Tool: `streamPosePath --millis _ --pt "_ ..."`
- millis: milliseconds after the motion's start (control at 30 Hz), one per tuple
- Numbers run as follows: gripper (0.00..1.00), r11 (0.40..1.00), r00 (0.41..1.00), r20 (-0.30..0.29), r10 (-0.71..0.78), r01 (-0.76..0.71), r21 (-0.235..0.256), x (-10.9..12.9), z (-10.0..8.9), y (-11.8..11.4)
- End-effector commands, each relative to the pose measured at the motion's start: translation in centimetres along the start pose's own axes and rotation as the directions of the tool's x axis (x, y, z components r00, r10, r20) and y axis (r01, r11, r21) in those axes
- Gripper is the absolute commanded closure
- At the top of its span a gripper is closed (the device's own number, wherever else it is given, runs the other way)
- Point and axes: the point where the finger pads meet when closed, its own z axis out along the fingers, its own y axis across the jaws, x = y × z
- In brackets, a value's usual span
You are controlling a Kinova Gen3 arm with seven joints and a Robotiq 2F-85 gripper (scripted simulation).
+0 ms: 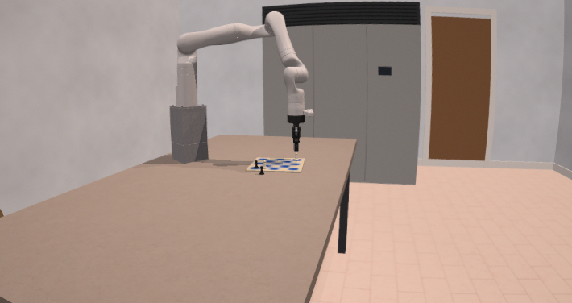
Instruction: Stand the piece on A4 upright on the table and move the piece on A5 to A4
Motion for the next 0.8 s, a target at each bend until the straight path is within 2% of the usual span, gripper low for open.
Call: streamPosePath --millis 0,767 --pt "0.66 1.000 1.000 -0.002 0.000 0.000 0.000 0.1 0.0 0.0" --pt "0.66 1.000 1.000 -0.002 0.000 0.000 0.000 0.1 3.1 0.0"
